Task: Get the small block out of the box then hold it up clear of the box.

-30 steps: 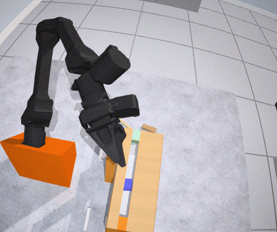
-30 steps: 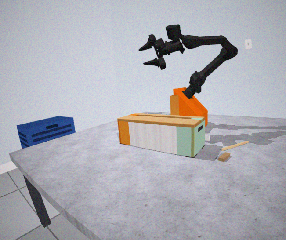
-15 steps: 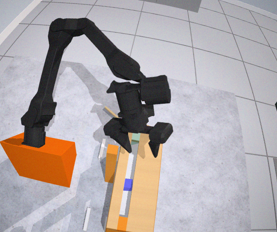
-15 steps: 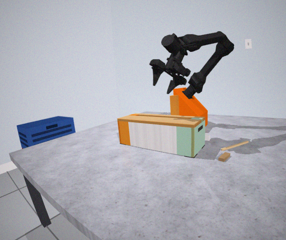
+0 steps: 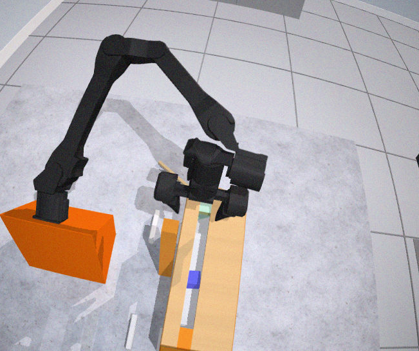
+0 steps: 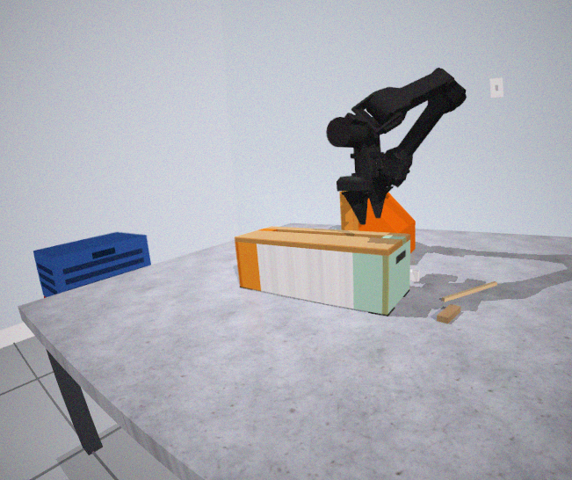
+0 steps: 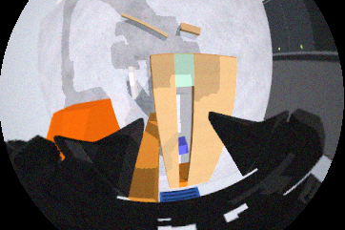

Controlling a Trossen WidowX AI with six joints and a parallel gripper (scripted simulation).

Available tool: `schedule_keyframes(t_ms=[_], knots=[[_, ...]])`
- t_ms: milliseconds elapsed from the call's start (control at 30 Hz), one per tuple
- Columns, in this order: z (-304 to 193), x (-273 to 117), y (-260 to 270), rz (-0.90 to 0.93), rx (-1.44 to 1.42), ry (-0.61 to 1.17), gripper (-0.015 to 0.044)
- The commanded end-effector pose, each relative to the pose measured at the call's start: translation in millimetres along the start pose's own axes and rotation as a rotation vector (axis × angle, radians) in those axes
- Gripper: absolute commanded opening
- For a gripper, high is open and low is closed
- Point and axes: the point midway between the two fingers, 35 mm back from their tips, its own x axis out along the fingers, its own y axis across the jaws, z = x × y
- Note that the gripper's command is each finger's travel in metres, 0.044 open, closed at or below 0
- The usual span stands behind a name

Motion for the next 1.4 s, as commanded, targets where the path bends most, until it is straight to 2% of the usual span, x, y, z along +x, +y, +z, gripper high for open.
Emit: schedule_keyframes(t_ms=[0, 1367], knots=[[0, -1, -2, -0.001, -0.011, -0.01, 0.04], [-67, -3, -8, -0.003, -0.009, 0.003, 0.04]])
